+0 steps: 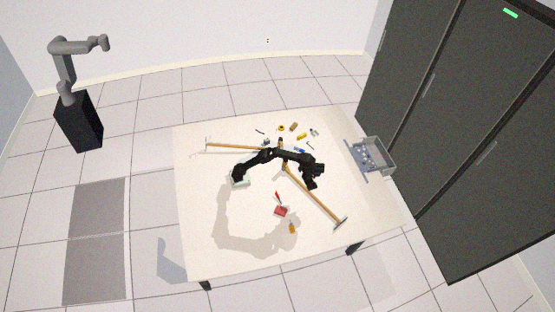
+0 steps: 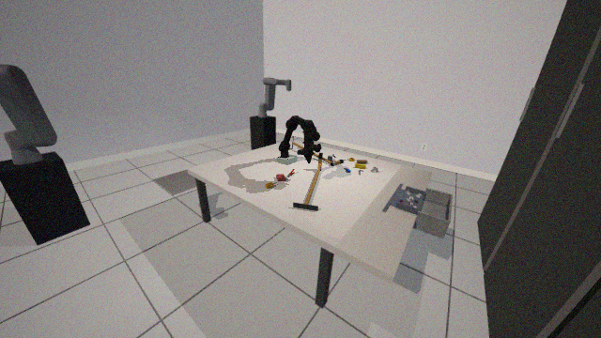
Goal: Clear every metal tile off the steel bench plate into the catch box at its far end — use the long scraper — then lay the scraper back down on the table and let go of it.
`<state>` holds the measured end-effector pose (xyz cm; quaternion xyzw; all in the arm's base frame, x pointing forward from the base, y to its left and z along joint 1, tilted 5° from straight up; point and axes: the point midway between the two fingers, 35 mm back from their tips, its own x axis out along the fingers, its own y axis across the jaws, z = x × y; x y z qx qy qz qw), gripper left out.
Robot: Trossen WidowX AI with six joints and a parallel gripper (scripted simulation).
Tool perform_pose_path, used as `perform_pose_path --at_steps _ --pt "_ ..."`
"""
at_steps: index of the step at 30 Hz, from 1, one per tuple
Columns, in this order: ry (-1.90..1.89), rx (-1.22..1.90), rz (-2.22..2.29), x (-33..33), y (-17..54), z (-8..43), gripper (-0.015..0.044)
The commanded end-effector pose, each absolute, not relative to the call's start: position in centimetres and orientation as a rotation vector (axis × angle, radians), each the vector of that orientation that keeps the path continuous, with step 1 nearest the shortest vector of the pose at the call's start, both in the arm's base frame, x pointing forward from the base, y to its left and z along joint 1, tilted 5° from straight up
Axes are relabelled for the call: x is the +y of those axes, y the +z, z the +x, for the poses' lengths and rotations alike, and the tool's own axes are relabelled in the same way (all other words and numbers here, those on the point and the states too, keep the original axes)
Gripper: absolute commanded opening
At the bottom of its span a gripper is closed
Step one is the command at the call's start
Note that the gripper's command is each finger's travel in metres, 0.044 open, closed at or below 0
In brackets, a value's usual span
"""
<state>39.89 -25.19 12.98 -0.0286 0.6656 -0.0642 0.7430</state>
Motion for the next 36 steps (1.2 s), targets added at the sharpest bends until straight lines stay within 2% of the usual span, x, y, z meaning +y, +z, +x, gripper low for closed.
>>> perform_pose_path --at_steps 1,18,36 --pt "-0.209 1.450 0.013 -25.1 13.1 39.6 0.0000" --pt "-0.510 1.361 0.342 -24.9 14.7 38.7 0.0000" --pt "-0.517 1.359 0.348 -25.3 11.9 39.1 0.0000"
